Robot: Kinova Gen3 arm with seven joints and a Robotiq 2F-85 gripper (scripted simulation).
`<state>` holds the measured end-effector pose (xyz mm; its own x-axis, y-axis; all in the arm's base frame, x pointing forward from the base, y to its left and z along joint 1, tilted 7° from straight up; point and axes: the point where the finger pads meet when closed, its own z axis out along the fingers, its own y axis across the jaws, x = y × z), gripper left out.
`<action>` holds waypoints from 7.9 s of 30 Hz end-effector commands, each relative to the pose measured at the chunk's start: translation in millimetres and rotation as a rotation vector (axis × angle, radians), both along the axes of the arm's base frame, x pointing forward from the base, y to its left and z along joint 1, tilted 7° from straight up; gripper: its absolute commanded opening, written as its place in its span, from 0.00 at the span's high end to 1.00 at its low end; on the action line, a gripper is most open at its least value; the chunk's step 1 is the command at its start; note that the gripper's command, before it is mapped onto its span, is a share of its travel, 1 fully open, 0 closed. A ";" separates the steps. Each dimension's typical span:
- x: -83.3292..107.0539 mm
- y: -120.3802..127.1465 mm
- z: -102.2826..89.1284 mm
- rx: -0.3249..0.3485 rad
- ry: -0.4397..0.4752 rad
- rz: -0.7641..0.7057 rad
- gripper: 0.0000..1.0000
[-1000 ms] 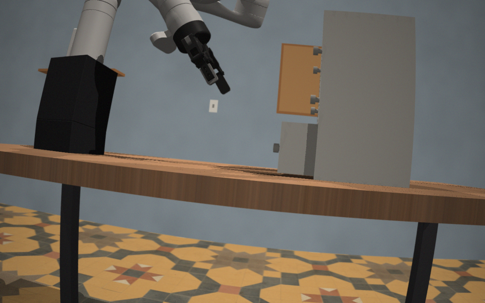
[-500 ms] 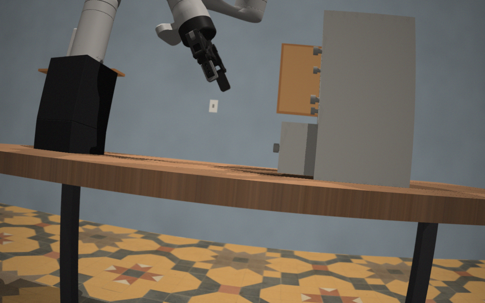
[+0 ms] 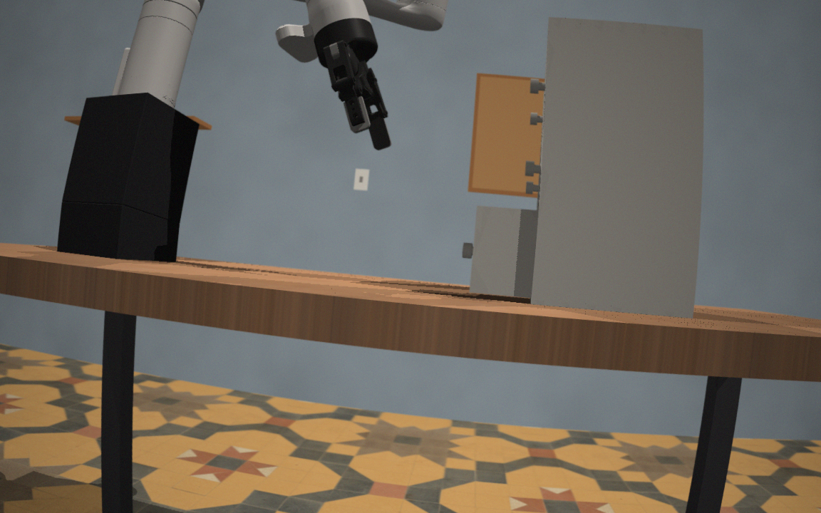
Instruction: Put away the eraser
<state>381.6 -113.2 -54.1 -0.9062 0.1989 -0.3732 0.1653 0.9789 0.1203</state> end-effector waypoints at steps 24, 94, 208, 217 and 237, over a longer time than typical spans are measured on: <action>6.3 1.5 11.4 0.026 0.158 0.032 0.00; 6.3 -0.1 21.4 0.054 0.368 0.057 0.00; -5.4 7.0 30.2 -0.076 0.310 0.648 0.00; -8.6 8.9 32.5 -0.112 0.290 0.807 0.00; -17.9 14.7 39.4 -0.220 0.218 1.280 0.00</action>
